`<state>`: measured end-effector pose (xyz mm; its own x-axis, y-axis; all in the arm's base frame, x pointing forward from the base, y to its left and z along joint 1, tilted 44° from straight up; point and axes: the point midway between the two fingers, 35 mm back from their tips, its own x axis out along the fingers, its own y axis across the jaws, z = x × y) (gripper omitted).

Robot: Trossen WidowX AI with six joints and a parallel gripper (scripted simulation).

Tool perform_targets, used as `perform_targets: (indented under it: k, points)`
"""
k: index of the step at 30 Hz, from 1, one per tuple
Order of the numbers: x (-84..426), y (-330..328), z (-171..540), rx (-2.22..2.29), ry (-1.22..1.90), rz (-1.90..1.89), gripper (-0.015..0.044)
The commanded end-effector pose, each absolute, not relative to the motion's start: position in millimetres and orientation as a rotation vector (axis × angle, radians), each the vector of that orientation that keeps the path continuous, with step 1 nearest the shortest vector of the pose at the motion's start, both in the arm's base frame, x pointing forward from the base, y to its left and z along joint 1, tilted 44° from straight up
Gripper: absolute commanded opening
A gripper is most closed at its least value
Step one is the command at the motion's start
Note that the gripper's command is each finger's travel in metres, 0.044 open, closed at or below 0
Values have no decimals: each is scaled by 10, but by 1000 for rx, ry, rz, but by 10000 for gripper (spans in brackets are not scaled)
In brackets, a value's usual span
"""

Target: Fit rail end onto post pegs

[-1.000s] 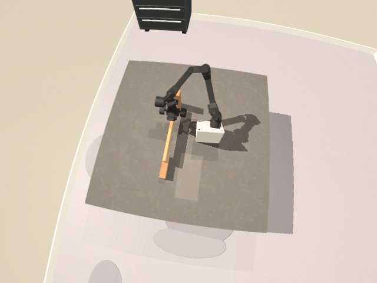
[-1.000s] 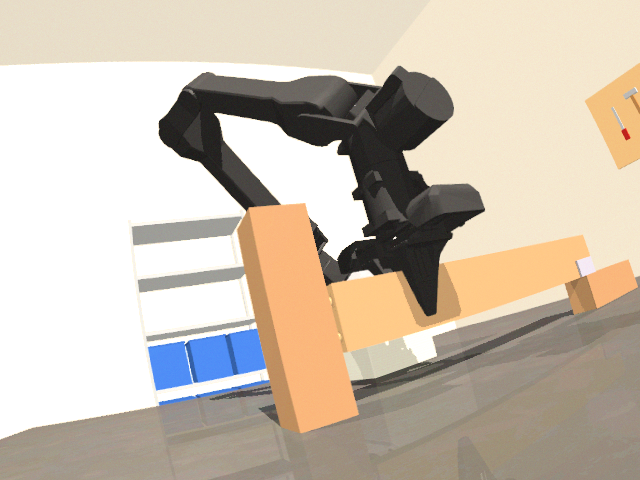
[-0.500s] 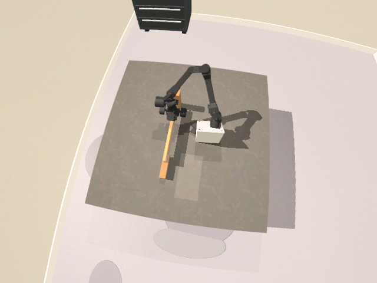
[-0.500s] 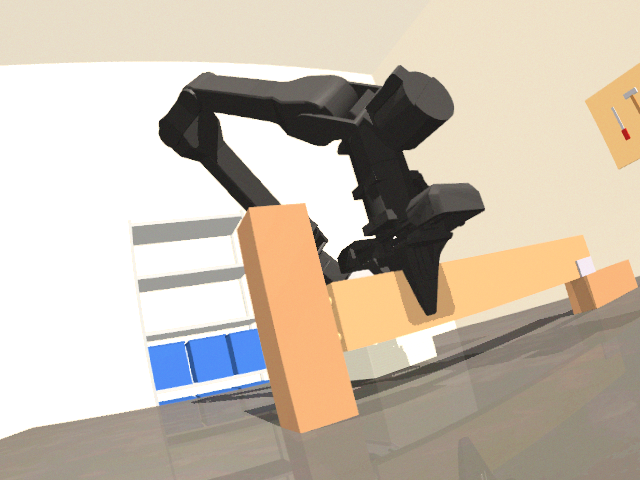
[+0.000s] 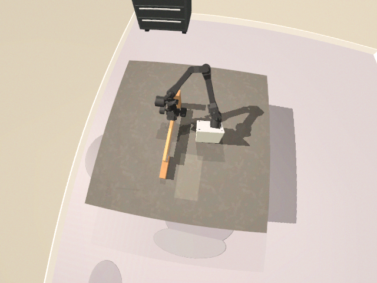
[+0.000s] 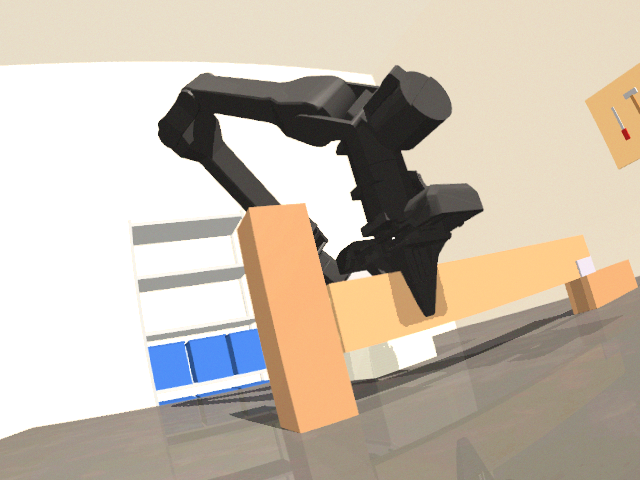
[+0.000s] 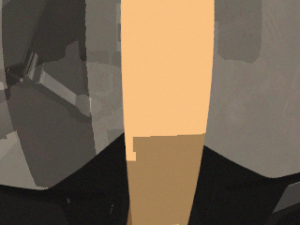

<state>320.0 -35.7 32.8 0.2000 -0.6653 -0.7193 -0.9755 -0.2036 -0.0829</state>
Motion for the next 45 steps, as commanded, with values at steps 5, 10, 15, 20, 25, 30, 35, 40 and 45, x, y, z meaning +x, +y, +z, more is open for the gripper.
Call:
perform_targets:
  k: [5, 10, 15, 20, 25, 30, 35, 40, 45]
  points:
    - [3204, -379, 349, -1947, 1521, 752, 0]
    - [3202, -390, 360, -1947, 1521, 752, 0]
    - [3199, -393, 365, -1947, 1521, 752, 0]
    - [3198, -393, 367, -1947, 1521, 752, 0]
    - [3198, -392, 369, -1947, 1521, 752, 0]
    - [3197, -391, 370, -1947, 1521, 752, 0]
    - [3197, -390, 371, -1947, 1521, 752, 0]
    - [3197, -388, 372, -1947, 1521, 752, 0]
    - [3197, -392, 375, -1947, 1521, 752, 0]
